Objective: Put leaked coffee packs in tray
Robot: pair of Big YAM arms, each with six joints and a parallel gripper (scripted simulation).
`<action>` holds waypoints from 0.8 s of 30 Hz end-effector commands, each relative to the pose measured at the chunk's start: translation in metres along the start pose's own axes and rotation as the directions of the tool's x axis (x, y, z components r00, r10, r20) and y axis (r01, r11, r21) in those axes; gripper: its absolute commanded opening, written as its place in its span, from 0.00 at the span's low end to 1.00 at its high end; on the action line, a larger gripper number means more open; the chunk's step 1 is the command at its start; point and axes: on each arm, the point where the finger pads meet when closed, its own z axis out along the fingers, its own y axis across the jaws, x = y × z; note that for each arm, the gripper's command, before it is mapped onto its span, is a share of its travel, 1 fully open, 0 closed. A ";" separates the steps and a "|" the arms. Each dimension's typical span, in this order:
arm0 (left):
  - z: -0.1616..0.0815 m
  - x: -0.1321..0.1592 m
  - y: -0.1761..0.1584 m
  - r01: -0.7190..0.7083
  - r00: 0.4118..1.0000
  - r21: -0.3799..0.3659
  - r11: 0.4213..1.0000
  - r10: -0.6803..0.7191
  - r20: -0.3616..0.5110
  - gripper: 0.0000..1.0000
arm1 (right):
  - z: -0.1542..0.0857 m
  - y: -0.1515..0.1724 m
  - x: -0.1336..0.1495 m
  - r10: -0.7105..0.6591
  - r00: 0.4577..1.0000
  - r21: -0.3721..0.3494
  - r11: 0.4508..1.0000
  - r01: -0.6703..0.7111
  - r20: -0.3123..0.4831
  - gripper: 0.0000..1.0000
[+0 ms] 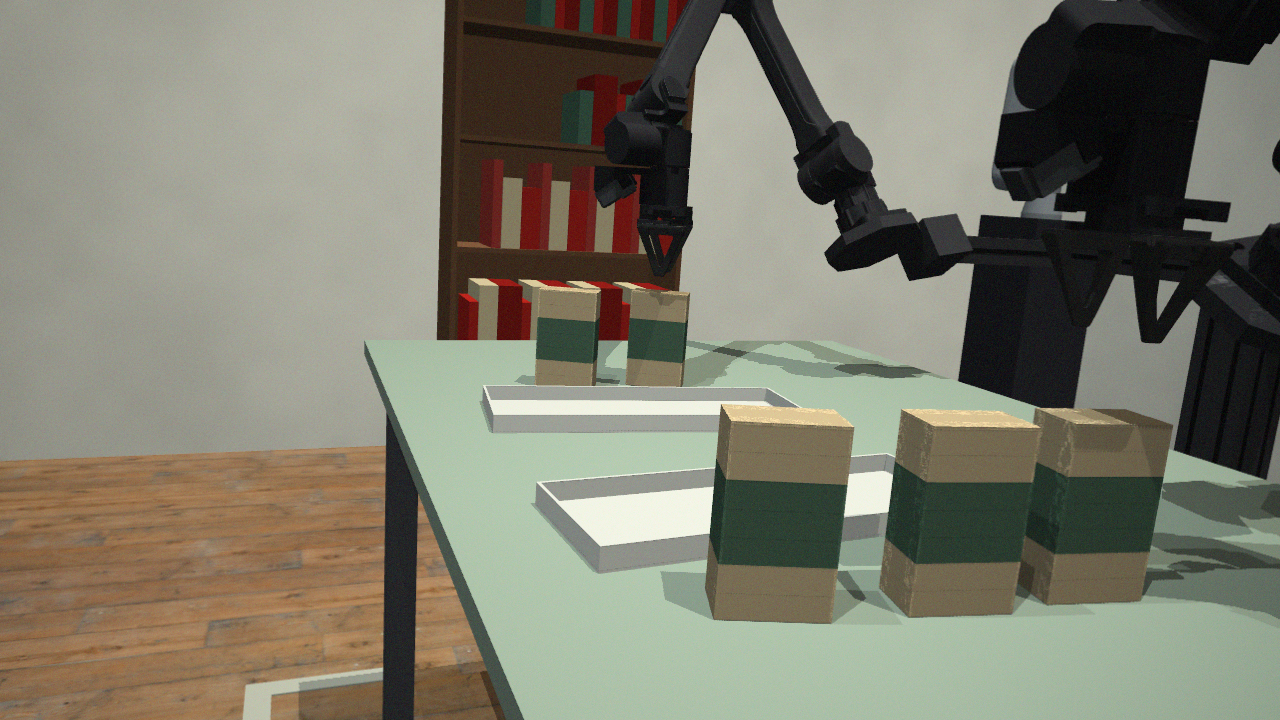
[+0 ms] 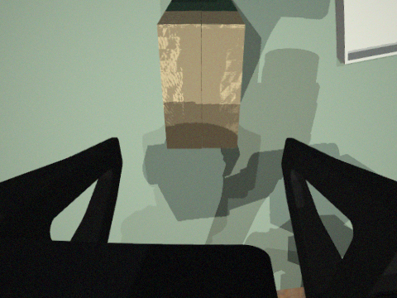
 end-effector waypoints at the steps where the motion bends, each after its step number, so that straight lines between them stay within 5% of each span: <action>1: -0.003 -0.008 0.004 0.021 1.000 -0.002 1.000 -0.021 0.011 0.76 | 0.016 -0.001 0.000 -0.010 1.000 0.007 1.000 0.010 -0.002 0.76; 4: -0.003 -0.008 0.004 0.021 1.000 -0.002 1.000 -0.021 0.011 0.76 | 0.020 -0.001 0.000 -0.010 1.000 0.007 1.000 0.010 -0.002 0.76; 6: 0.019 0.004 0.002 0.009 1.000 0.001 1.000 -0.009 -0.016 0.76 | 0.008 0.007 -0.008 0.001 1.000 -0.015 1.000 0.000 0.017 0.76; 17: 0.010 -0.006 0.005 0.020 1.000 -0.002 1.000 -0.020 0.010 0.76 | 0.008 0.007 -0.008 0.001 1.000 -0.015 1.000 0.000 0.017 0.76; 24: 0.024 0.004 0.002 0.008 1.000 0.000 1.000 -0.008 -0.016 0.76 | 0.030 -0.001 0.000 -0.010 1.000 0.007 1.000 0.010 -0.003 0.76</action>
